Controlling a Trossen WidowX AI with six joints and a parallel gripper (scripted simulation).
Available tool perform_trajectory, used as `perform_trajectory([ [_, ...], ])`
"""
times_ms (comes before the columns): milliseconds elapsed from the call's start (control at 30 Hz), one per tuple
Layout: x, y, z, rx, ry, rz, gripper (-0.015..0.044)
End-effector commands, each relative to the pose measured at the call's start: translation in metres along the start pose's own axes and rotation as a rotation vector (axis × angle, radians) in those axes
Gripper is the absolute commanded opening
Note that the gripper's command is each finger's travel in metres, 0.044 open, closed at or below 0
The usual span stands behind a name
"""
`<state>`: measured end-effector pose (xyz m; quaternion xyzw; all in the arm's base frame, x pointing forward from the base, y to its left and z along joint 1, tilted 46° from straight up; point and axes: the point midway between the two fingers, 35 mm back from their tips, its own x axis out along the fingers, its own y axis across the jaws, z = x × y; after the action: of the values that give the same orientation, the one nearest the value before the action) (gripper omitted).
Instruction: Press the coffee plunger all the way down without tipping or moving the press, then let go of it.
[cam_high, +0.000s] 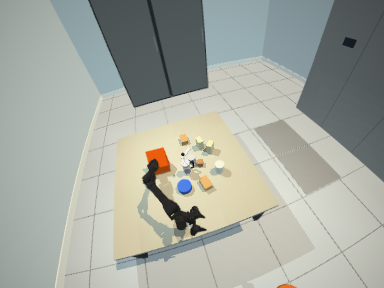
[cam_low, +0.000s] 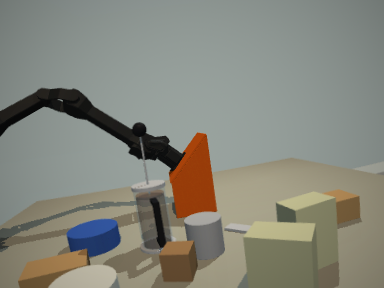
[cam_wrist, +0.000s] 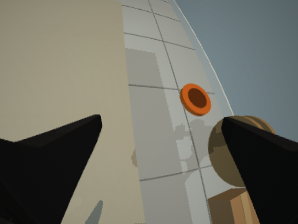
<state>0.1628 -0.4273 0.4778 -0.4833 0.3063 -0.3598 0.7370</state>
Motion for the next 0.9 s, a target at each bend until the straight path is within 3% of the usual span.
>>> perform_trajectory([
  [0, 0.012, 0.060, 0.041, 0.208, 0.024, 0.150, 0.0440],
  [167, 0.015, 0.138, 0.086, 0.392, 0.102, 0.334, 0.0440],
  [367, -0.008, 0.231, 0.134, 0.523, 0.252, 0.514, 0.0440],
  [633, -0.085, 0.338, 0.178, 0.531, 0.484, 0.624, 0.0440],
  [867, -0.168, 0.397, 0.186, 0.425, 0.589, 0.543, 0.0440],
])
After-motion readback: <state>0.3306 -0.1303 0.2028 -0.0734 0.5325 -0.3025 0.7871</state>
